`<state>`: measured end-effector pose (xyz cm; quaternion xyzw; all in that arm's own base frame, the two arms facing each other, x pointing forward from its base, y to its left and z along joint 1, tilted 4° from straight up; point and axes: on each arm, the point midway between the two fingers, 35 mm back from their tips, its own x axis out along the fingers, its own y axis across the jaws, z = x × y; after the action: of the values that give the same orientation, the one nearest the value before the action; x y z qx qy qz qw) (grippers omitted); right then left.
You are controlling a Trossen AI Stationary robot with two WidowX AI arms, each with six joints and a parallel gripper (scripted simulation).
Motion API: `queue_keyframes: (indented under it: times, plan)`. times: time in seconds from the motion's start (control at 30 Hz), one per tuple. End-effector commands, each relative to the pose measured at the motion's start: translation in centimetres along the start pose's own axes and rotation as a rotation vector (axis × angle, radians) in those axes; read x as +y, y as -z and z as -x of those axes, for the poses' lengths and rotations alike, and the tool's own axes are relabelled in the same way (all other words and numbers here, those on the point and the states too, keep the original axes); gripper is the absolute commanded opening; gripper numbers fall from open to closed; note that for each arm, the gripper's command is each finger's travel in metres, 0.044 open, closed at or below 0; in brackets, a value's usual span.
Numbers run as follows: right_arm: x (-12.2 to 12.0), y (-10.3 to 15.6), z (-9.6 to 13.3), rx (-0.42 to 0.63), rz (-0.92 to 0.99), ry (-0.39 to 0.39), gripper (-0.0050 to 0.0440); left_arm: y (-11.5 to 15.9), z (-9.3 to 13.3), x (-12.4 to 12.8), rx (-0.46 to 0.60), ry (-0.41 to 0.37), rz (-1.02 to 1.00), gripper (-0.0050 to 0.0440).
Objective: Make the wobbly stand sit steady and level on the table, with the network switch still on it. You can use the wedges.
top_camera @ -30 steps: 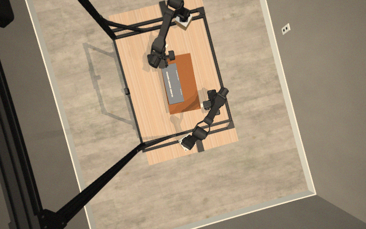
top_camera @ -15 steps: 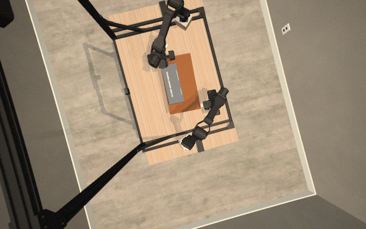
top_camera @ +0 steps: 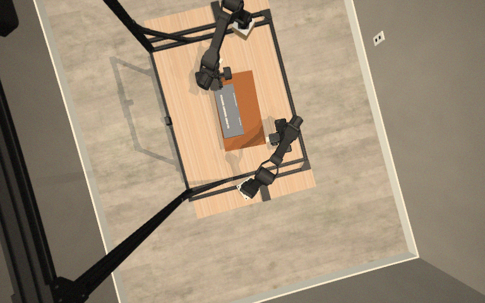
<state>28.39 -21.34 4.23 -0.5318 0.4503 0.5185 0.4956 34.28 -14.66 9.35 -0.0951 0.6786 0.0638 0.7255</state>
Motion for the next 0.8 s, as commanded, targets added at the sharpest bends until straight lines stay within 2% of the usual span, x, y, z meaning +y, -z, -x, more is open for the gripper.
queue_keyframes:
  times: [0.0, 0.07, 0.1, 0.47, 0.63, 0.67, 0.77]
  plan:
    - [0.0, 0.0, 0.0, 0.000, 0.000, 0.000, 0.0245, 0.2, -1.0, 0.1, 0.013, -0.008, 0.006, 0.0000]
    - [0.0, 0.0, 0.0, 0.000, 0.000, 0.000, 0.0245, 0.2, -1.0, 0.1, 0.013, -0.008, 0.006, 0.0000]
    - [0.0, 1.0, 0.0, 0.001, -0.279, 0.000, 0.0000, 0.2, -0.8, 0.1, 0.013, -0.008, 0.006, 0.0000]
    - [0.0, 1.0, 0.0, 0.003, -0.930, 0.001, 0.0000, 0.2, -0.8, 0.1, 0.013, -0.008, 0.006, 0.0000]
    - [0.0, 1.0, 0.0, 0.003, -0.930, 0.001, 0.0000, 0.2, -0.8, 0.1, 0.013, -0.008, 0.006, 0.0000]
    - [0.0, 1.9, 0.2, 0.001, -1.162, 0.009, 0.0000, 0.2, -0.8, 0.1, 0.013, -0.008, 0.006, 0.0000]
    - [0.0, 1.9, 0.2, 0.001, -1.328, 0.010, 0.0000, 0.2, -0.8, 0.1, 0.013, -0.008, 0.006, 0.0000]
